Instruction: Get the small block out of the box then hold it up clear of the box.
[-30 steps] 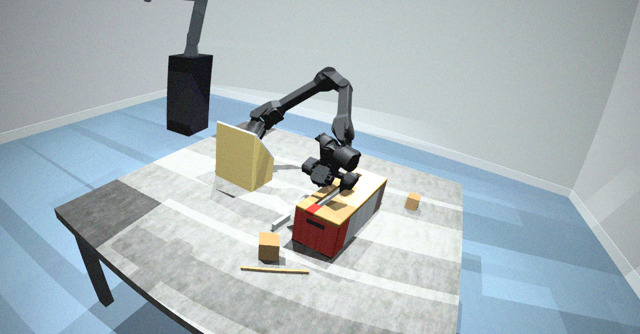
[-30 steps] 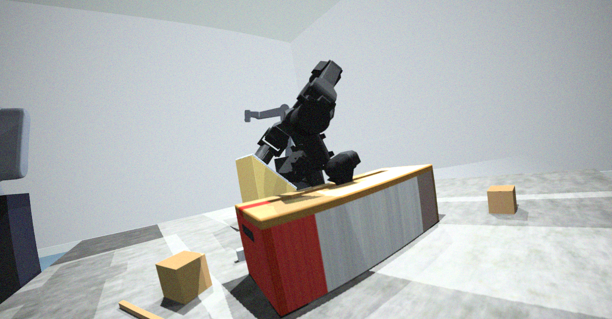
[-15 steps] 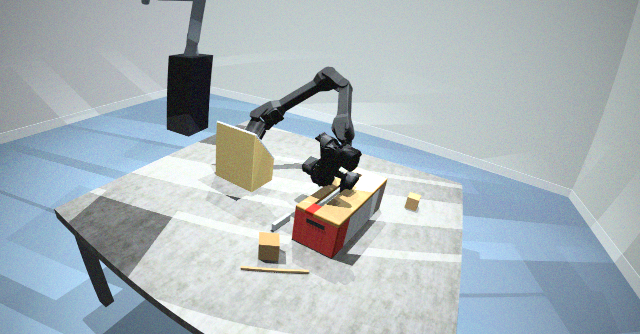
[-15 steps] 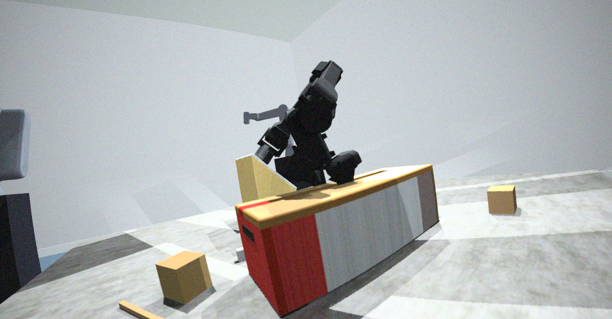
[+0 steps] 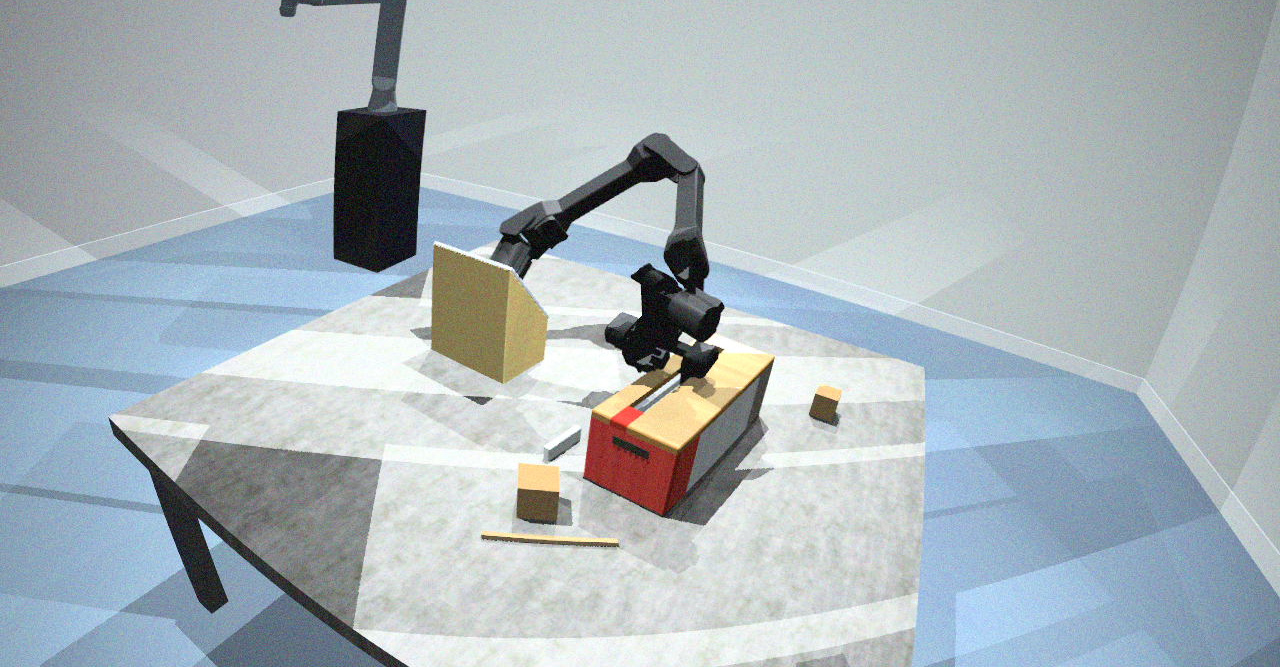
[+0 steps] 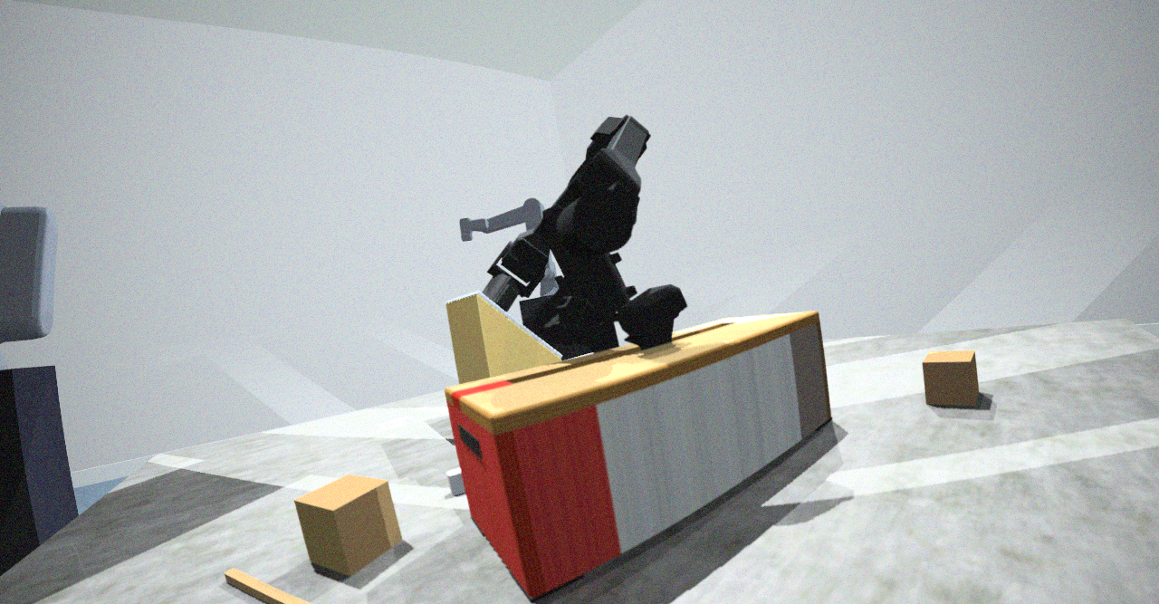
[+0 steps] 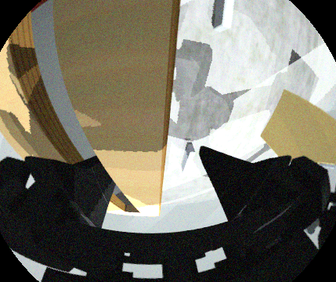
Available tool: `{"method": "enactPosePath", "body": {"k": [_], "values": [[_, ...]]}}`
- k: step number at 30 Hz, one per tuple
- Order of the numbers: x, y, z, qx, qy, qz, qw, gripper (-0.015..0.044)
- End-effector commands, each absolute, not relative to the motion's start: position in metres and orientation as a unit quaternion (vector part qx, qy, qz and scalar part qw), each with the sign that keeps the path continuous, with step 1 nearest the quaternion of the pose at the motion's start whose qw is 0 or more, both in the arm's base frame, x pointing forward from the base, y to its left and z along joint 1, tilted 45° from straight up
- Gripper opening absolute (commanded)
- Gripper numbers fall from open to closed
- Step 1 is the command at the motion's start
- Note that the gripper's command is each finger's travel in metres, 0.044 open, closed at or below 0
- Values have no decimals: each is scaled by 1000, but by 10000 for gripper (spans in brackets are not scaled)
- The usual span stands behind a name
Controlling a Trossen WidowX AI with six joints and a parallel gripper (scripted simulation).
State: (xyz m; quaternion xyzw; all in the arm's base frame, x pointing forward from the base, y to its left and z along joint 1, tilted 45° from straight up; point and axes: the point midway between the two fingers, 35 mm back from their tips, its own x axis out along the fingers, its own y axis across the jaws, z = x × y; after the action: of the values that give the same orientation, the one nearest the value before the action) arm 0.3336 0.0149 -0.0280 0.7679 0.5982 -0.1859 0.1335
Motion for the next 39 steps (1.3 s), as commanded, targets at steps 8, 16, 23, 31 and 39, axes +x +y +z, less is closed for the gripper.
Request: {"method": "enactPosePath", "body": {"k": [8, 16, 23, 31, 39], "values": [[335, 24, -20, 768, 599, -185, 131, 400], [337, 30, -14, 768, 599, -185, 131, 400], [336, 25, -19, 768, 599, -185, 131, 400], [335, 24, -20, 768, 599, -185, 131, 400], [337, 29, -15, 768, 599, -185, 131, 400]]}}
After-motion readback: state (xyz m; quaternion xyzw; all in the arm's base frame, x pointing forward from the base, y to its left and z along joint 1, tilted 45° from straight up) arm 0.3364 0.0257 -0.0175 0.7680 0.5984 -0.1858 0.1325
